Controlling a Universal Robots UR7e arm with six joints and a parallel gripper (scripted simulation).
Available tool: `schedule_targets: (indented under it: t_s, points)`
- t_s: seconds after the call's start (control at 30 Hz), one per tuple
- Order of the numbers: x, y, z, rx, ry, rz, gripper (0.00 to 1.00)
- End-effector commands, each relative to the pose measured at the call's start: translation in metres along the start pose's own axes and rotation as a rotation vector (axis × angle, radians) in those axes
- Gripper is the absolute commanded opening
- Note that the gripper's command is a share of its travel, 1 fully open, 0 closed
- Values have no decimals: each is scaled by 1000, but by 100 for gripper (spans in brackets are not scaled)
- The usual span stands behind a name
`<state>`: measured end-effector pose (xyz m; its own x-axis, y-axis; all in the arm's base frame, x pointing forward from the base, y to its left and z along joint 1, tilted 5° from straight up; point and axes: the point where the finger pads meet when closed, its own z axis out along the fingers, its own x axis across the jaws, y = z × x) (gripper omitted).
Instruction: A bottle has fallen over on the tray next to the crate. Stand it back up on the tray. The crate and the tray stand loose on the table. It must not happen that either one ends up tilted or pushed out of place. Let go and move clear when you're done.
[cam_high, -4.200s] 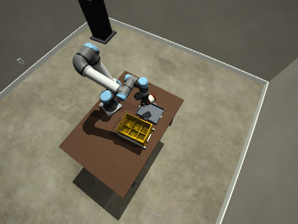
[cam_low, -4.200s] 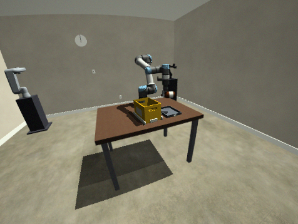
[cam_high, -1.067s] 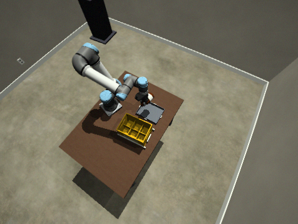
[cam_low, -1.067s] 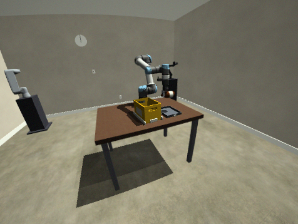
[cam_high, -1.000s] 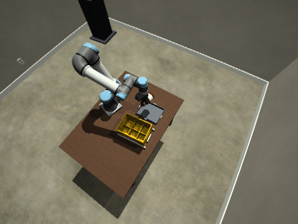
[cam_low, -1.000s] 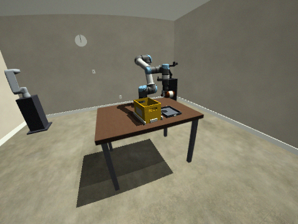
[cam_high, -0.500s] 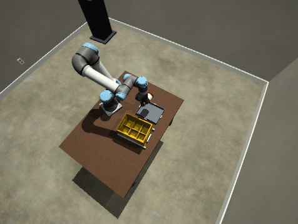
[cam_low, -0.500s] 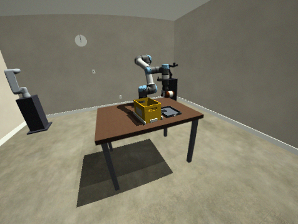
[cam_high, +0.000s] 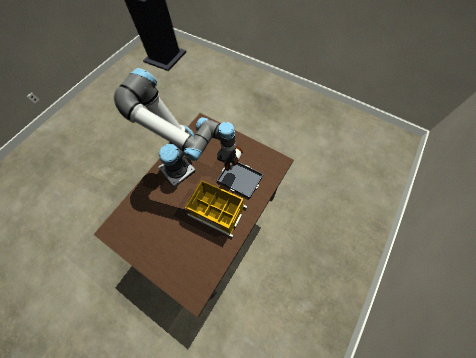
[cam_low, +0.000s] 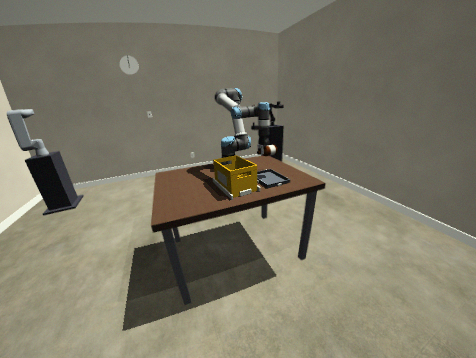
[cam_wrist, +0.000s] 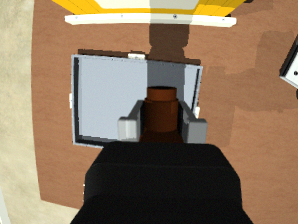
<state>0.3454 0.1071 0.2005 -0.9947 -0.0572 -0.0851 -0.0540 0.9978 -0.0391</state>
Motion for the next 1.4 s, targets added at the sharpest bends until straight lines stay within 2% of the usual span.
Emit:
schedule_targets:
  t_s: [0.0, 1.37]
  points:
    - [0, 0, 0, -2, -1, -16, 0]
    - [1, 0, 0, -1, 0, -48, 0]
